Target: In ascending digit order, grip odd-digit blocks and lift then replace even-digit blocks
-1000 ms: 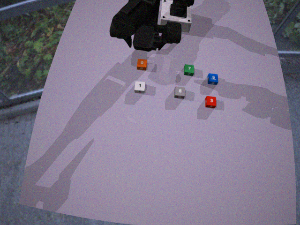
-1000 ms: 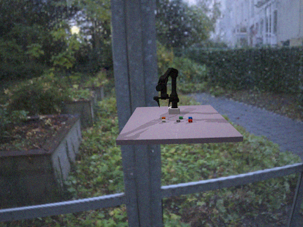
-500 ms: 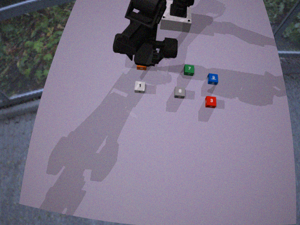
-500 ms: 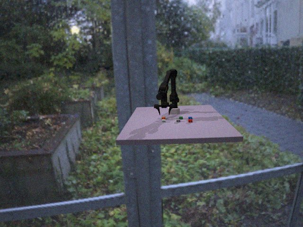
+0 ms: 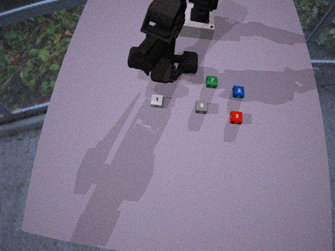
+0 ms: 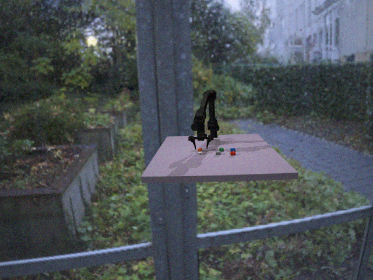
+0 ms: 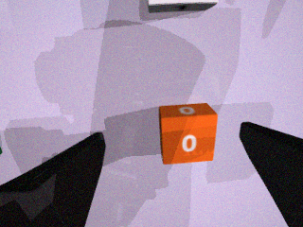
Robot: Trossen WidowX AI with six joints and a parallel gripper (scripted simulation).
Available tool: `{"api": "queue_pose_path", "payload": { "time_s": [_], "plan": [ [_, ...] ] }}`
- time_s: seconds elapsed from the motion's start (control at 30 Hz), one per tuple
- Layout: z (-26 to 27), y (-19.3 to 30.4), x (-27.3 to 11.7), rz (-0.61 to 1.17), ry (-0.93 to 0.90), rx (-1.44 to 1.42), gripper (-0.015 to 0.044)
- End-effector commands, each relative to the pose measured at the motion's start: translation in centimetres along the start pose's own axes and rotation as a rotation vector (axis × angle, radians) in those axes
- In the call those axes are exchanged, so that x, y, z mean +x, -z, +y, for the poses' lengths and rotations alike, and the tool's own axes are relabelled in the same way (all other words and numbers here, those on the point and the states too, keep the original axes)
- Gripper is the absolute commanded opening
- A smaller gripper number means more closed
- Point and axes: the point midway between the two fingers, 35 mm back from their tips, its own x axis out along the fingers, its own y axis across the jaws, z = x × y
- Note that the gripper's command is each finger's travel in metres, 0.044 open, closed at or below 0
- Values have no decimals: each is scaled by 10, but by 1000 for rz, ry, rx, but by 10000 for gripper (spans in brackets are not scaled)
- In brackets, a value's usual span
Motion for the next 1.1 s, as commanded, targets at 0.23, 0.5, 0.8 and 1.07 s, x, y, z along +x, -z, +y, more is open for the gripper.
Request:
{"api": "queue_pose_path", "payload": {
  "time_s": [0.23,0.5,0.8,1.07],
  "plan": [
    [2,3,10,11,-6,4,269],
    [2,3,10,11,-6,4,120],
    [2,3,10,11,-6,4,120],
    [2,3,10,11,-6,4,120]
  ]
}}
